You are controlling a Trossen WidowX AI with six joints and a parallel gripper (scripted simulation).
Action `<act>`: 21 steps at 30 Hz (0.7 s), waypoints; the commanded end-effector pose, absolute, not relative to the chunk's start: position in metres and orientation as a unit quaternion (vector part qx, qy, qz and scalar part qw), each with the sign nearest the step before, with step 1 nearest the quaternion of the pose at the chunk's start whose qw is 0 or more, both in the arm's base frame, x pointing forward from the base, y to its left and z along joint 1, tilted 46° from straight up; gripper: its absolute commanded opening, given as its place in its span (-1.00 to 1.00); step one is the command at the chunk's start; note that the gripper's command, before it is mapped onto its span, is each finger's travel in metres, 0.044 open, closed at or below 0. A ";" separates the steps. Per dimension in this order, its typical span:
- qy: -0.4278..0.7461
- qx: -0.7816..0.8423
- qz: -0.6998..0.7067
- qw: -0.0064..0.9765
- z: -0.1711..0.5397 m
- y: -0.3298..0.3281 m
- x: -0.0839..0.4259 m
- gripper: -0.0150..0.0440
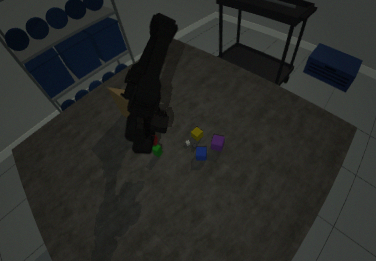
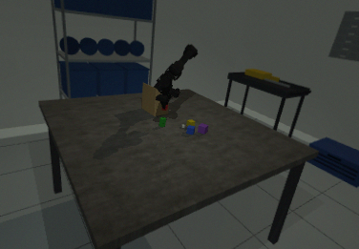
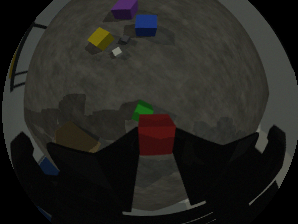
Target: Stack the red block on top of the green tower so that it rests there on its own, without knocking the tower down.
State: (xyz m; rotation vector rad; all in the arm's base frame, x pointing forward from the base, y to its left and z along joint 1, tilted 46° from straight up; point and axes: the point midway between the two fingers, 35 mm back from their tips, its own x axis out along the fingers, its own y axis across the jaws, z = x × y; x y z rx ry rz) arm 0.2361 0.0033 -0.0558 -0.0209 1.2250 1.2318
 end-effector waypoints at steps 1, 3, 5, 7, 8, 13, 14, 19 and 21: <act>0.539 -0.011 0.543 0.644 -0.056 0.004 0.223 -0.49; 0.539 -0.011 0.543 0.644 -0.056 0.004 0.223 -0.49; 0.539 -0.011 0.543 0.644 -0.061 0.009 0.222 -0.49; 0.539 -0.011 0.543 0.644 -0.069 0.017 0.220 -0.49; 0.539 -0.011 0.543 0.644 -0.073 0.020 0.219 -0.49; 0.538 -0.010 0.543 0.644 -0.079 0.027 0.217 -0.49; 0.538 -0.010 0.543 0.644 -0.081 0.029 0.216 -0.49; 0.538 -0.010 0.543 0.644 -0.093 0.043 0.211 -0.49; 0.538 -0.010 0.544 0.644 -0.097 0.047 0.209 -0.49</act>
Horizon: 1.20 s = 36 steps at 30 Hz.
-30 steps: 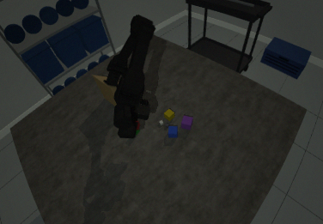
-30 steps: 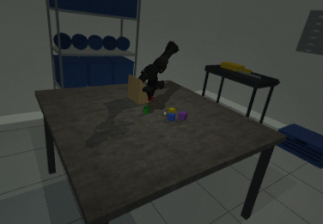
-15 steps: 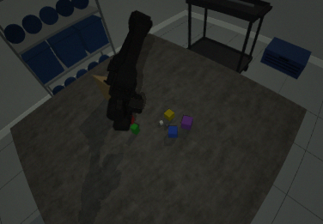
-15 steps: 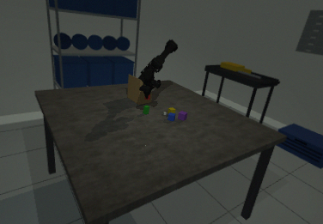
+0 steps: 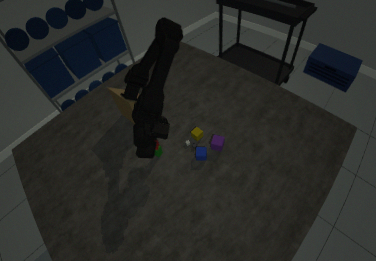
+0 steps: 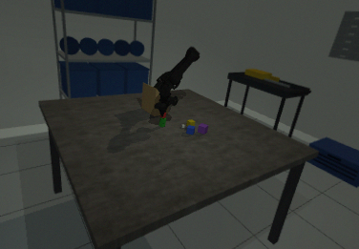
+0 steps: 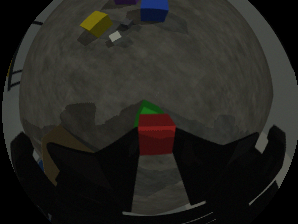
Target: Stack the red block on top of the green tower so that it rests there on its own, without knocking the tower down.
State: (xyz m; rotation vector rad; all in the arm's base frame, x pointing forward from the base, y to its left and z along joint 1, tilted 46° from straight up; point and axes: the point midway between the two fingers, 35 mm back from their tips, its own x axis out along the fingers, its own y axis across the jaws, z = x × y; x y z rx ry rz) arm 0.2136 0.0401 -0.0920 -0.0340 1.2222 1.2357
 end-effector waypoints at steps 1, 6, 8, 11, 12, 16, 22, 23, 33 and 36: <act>0.538 -0.010 0.544 0.644 -0.097 0.047 0.209 -0.49; 0.538 -0.010 0.544 0.644 -0.097 0.047 0.209 -0.49; 0.538 -0.010 0.544 0.644 -0.097 0.047 0.209 -0.49; 0.538 -0.010 0.544 0.644 -0.097 0.047 0.209 -0.49; 0.538 -0.010 0.544 0.644 -0.097 0.047 0.209 -0.49; 0.538 -0.010 0.544 0.644 -0.097 0.047 0.209 -0.49; 0.538 -0.010 0.544 0.644 -0.098 0.048 0.209 -0.49; 0.538 -0.010 0.544 0.644 -0.098 0.048 0.209 -0.49; 0.539 -0.012 0.544 0.643 -0.098 0.047 0.208 -0.14; 0.539 -0.012 0.544 0.643 -0.098 0.047 0.208 0.13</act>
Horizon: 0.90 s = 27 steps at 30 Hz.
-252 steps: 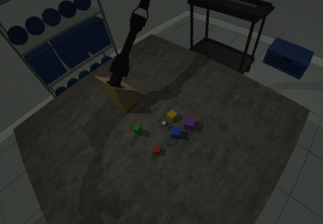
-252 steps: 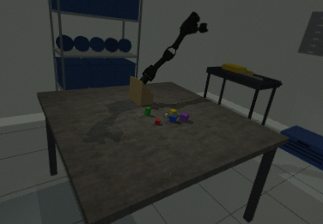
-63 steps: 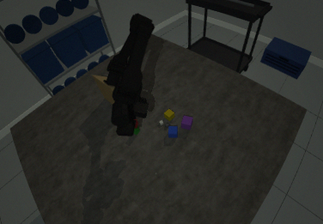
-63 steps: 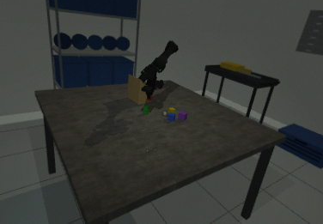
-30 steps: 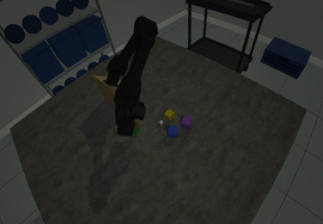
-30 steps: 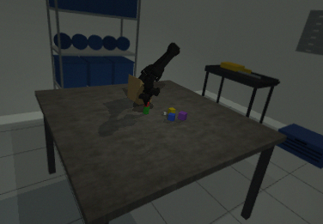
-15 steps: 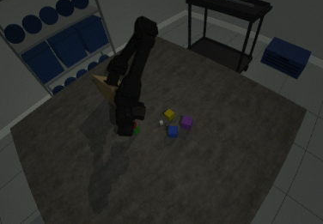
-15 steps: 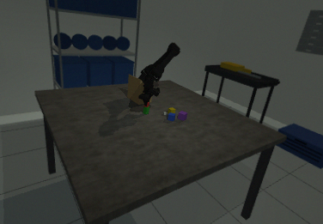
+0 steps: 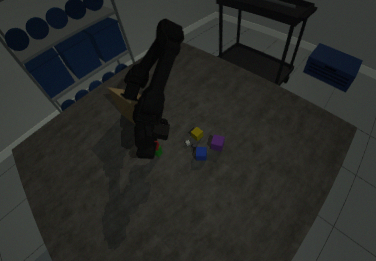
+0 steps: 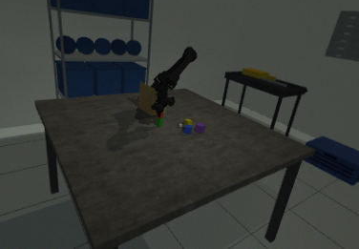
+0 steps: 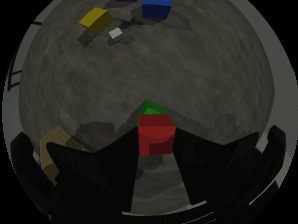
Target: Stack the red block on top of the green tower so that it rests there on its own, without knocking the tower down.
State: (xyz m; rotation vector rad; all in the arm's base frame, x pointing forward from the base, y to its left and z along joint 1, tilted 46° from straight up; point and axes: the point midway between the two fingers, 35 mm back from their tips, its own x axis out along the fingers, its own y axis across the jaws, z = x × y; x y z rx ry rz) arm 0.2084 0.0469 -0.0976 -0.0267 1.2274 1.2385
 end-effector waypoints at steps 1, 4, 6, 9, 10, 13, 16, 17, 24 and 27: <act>0.539 -0.012 0.544 0.643 -0.098 0.047 0.208 0.22; 0.539 -0.012 0.544 0.643 -0.098 0.047 0.208 0.49; 0.539 -0.012 0.544 0.643 -0.098 0.047 0.208 0.67; 0.539 -0.012 0.544 0.643 -0.098 0.047 0.208 0.93; 0.539 -0.012 0.544 0.643 -0.098 0.047 0.208 1.00; 0.539 -0.012 0.544 0.643 -0.098 0.047 0.208 1.00; 0.539 -0.012 0.544 0.643 -0.098 0.047 0.208 1.00; 0.539 -0.012 0.544 0.643 -0.098 0.047 0.208 1.00; 0.539 -0.012 0.544 0.643 -0.098 0.047 0.208 1.00; 0.539 -0.012 0.544 0.643 -0.098 0.047 0.208 1.00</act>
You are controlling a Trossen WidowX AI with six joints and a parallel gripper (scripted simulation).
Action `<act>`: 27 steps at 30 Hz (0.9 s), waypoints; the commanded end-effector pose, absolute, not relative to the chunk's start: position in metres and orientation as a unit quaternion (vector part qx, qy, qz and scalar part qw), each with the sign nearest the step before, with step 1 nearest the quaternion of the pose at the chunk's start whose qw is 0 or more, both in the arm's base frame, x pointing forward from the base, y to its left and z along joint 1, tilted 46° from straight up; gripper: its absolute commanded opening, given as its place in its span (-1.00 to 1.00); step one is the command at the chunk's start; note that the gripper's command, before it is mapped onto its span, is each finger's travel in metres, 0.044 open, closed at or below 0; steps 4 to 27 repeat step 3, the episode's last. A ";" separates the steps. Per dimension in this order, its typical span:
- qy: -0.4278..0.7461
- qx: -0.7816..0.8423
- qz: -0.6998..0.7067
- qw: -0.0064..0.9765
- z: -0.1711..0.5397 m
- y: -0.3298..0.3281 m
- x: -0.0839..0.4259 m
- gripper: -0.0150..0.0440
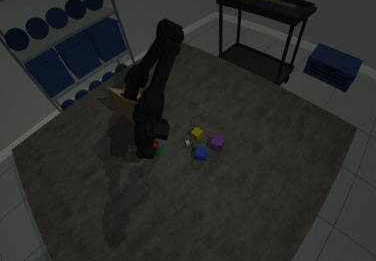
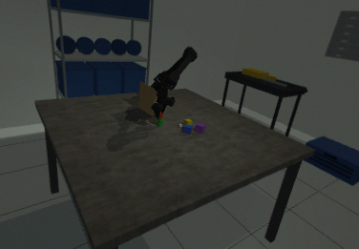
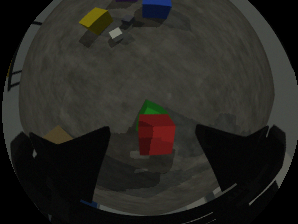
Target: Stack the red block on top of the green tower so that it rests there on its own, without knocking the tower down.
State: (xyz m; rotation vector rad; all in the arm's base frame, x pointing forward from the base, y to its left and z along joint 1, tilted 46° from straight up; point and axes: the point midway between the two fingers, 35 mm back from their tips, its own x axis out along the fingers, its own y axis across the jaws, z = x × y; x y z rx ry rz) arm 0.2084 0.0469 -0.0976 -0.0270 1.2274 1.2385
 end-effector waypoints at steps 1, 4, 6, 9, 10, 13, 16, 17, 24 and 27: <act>0.539 -0.012 0.544 0.643 -0.098 0.047 0.208 1.00; 0.539 -0.012 0.544 0.643 -0.098 0.047 0.208 1.00; 0.539 -0.012 0.544 0.643 -0.098 0.047 0.208 1.00; 0.539 -0.012 0.544 0.643 -0.098 0.047 0.208 1.00; 0.539 -0.012 0.544 0.643 -0.098 0.047 0.208 1.00; 0.539 -0.012 0.544 0.643 -0.098 0.047 0.208 1.00; 0.539 -0.012 0.544 0.643 -0.098 0.047 0.208 1.00; 0.539 -0.012 0.544 0.643 -0.098 0.047 0.208 1.00; 0.539 -0.012 0.544 0.643 -0.098 0.047 0.208 1.00; 0.539 -0.012 0.544 0.643 -0.098 0.047 0.208 1.00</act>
